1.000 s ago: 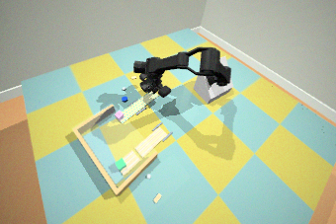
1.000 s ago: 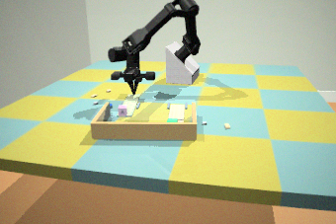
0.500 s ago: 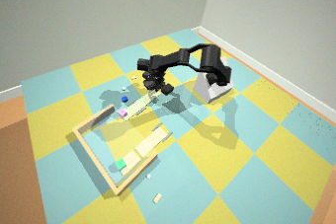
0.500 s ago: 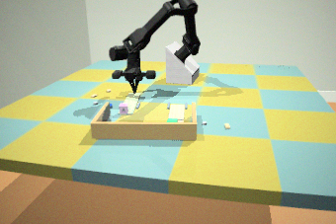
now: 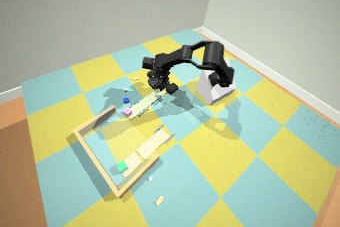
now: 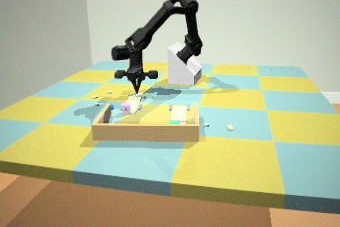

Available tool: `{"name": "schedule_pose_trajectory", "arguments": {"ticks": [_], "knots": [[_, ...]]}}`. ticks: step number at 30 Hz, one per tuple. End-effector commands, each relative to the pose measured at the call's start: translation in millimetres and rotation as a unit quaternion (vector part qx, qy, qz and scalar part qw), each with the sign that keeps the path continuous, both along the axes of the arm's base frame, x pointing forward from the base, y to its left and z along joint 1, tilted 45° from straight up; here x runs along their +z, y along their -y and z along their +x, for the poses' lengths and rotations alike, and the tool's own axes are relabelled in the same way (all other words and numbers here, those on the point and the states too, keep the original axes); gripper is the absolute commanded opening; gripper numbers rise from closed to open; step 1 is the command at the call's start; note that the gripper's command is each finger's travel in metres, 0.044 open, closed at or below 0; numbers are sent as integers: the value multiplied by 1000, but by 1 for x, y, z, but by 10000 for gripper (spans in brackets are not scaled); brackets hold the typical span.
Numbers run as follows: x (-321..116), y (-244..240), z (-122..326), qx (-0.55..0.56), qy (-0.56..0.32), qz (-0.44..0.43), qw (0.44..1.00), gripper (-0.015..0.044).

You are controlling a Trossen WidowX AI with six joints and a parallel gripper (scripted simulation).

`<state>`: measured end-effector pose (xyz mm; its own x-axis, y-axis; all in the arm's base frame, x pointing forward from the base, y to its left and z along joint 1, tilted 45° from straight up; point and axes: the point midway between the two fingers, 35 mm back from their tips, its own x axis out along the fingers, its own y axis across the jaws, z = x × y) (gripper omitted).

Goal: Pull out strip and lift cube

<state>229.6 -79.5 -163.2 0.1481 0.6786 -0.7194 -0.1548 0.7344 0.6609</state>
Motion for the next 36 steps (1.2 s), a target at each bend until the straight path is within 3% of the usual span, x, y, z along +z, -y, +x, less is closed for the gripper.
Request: {"name": "schedule_pose_trajectory", "arguments": {"ticks": [1,10,15,19,36], "knots": [[-4,-7,-14,7,-16,5,1000,0],[-6,-6,-27,6,-16,4,1000,0],[25,29,-17,6,-15,3,1000,0],[27,30,-17,6,-16,3,1000,0],[42,34,54,44,22,-3,999,440]]}}
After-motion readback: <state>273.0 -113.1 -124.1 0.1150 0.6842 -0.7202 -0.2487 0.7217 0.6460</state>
